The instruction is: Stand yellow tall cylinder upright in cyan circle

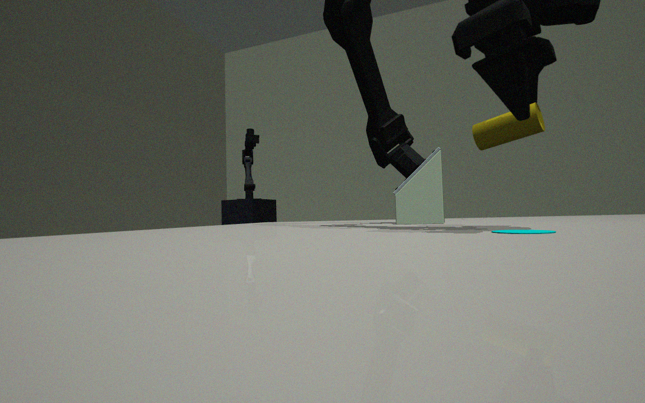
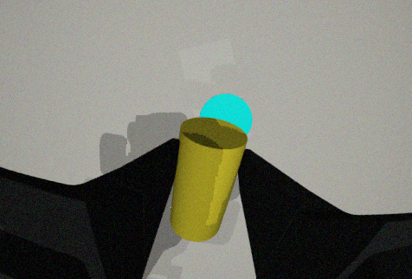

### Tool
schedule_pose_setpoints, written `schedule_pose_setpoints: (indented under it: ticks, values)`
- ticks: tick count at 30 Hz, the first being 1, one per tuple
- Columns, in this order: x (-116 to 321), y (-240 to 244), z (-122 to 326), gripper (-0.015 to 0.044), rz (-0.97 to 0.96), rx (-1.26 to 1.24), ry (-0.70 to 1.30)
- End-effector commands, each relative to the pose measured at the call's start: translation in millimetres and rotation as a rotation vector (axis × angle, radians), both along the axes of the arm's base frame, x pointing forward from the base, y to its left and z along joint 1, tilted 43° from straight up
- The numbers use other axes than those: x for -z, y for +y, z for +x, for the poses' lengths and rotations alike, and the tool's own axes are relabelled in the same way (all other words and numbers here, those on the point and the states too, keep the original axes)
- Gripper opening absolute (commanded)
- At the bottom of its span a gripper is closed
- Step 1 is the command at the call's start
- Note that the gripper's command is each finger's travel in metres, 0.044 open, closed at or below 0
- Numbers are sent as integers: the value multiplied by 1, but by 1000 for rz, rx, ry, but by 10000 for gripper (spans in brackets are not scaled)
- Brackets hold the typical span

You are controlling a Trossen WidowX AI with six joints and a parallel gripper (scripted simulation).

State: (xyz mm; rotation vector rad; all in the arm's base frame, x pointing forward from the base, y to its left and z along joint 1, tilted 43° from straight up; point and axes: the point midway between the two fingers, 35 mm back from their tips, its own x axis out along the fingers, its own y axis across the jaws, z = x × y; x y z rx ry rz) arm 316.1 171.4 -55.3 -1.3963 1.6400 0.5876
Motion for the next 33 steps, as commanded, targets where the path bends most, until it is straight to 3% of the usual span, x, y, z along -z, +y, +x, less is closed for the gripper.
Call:
schedule_pose_setpoints:
  ticks: [1, 33]
  values:
    - [-1, 2, 0, 105, 36, 1, 2]
    - [15, -4, 0, 105, 274, 30, 28]
